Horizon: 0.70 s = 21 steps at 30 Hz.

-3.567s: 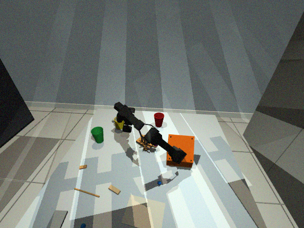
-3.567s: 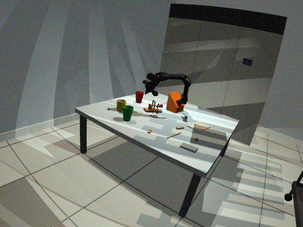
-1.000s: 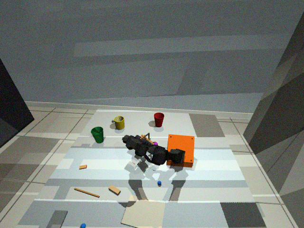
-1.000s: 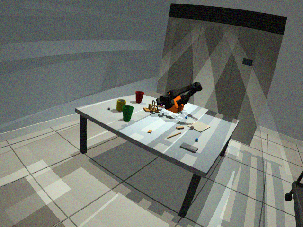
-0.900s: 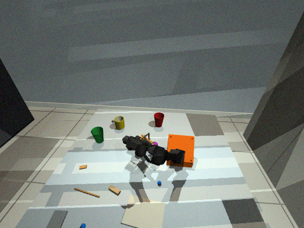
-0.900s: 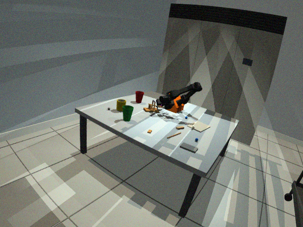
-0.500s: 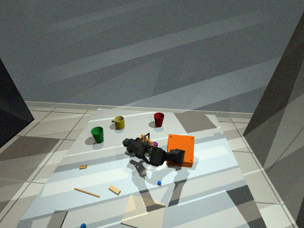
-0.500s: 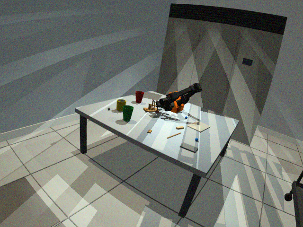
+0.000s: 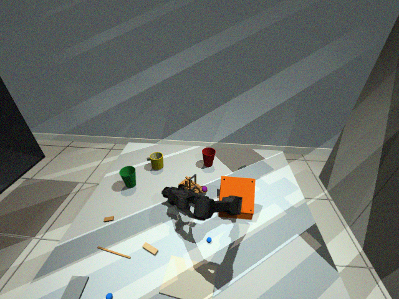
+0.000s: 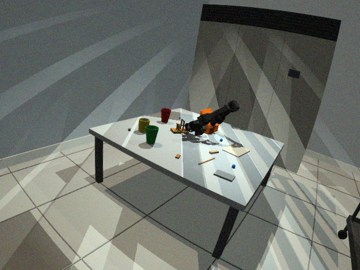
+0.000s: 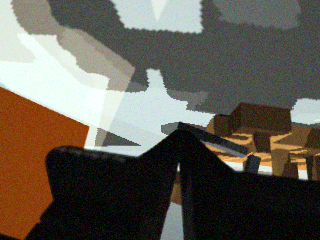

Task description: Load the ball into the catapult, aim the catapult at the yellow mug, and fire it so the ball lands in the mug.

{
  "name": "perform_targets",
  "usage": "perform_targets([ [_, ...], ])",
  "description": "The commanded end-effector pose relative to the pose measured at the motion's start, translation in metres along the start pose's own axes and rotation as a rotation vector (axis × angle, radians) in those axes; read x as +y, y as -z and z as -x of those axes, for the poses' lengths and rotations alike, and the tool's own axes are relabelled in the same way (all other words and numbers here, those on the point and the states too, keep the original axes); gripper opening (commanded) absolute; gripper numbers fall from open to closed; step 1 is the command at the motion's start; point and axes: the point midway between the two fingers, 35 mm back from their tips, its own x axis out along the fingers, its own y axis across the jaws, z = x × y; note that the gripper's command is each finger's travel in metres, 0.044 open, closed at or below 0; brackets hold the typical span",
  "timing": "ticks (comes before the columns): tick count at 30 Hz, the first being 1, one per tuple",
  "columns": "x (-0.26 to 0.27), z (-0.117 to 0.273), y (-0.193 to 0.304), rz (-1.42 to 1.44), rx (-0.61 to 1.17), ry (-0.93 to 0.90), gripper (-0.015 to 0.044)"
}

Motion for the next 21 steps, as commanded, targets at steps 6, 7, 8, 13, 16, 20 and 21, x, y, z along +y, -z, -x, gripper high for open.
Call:
perform_targets([
  [6, -0.001, 0.012, -0.003, 0.003, -0.004, -0.011, 0.0000],
  [7, -0.004, 0.029, 0.002, 0.004, -0.003, -0.009, 0.0000],
  [8, -0.006, 0.046, 0.007, 0.005, -0.003, -0.006, 0.0000],
  [13, 0.000, 0.119, 0.036, 0.007, 0.000, 0.000, 0.0000],
  [16, -0.004, 0.104, 0.029, -0.002, -0.009, 0.006, 0.0026],
  [20, -0.015, 0.105, 0.031, -0.062, -0.030, 0.015, 0.0131],
  [21, -0.020, 0.105, 0.033, -0.090, -0.040, 0.019, 0.0157],
])
